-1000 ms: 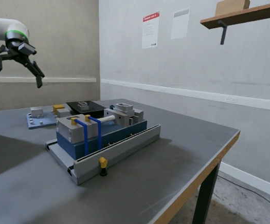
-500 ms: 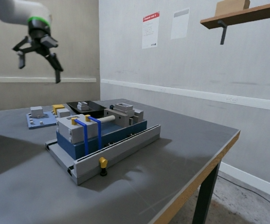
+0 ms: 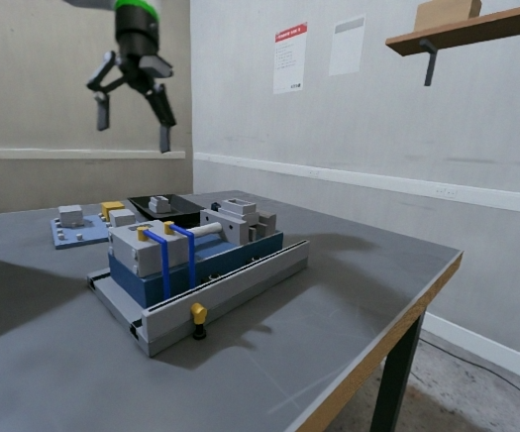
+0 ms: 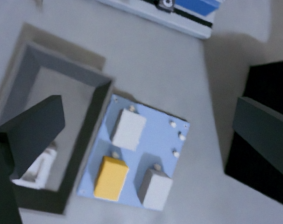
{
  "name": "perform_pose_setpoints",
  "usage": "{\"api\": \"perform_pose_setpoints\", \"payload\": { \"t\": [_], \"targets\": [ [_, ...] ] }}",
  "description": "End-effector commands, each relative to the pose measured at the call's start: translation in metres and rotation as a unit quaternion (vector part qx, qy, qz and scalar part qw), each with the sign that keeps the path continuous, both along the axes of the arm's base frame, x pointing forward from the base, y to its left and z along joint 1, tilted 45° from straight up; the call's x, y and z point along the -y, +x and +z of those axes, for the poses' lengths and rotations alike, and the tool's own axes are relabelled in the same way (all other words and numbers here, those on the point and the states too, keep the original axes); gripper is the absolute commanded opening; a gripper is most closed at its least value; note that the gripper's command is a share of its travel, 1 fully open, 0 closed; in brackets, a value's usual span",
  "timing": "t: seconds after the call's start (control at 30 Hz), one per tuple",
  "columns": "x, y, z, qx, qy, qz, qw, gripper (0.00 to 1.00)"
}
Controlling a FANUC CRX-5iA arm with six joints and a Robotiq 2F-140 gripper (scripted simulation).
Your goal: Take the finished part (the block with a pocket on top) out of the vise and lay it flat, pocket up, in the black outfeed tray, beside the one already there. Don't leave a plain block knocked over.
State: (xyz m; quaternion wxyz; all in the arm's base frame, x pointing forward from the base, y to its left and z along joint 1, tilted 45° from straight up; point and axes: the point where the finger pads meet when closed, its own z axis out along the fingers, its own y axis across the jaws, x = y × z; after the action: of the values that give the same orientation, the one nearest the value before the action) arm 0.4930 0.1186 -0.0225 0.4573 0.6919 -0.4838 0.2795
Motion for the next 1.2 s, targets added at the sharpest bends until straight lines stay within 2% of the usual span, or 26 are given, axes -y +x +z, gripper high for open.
{"api": "perform_pose_setpoints", "payload": {
  "t": [0.0,0.07,0.1,0.4,0.57,0.63,0.7,0.77,0.87,1.0,1.03,1.17],
  "targets": [
    [0.021,0.024,0.028,0.017,0.04,-0.001,0.999,1.0],
    [0.021,0.024,0.028,0.017,0.04,-0.001,0.999,1.0],
    [0.037,0.036,0.048,0.03,0.063,-0.003,0.998,1.0],
    [0.091,0.065,0.104,0.072,0.121,-0.005,0.99,1.0],
    [0.126,0.076,0.139,0.101,0.15,-0.003,0.984,1.0],
    [0.126,0.076,0.139,0.101,0.15,-0.003,0.984,1.0],
    [0.15,0.081,0.162,0.121,0.166,-0.001,0.979,1.0],
    [0.162,0.082,0.174,0.132,0.173,0.0,0.976,1.0],
    [0.173,0.083,0.184,0.141,0.179,0.002,0.974,1.0],
    [0.174,0.083,0.185,0.142,0.18,0.002,0.973,1.0],
    [0.174,0.083,0.185,0.142,0.18,0.002,0.973,0.1],
    [0.174,0.083,0.185,0.142,0.18,0.002,0.973,0.1]
  ]
}}
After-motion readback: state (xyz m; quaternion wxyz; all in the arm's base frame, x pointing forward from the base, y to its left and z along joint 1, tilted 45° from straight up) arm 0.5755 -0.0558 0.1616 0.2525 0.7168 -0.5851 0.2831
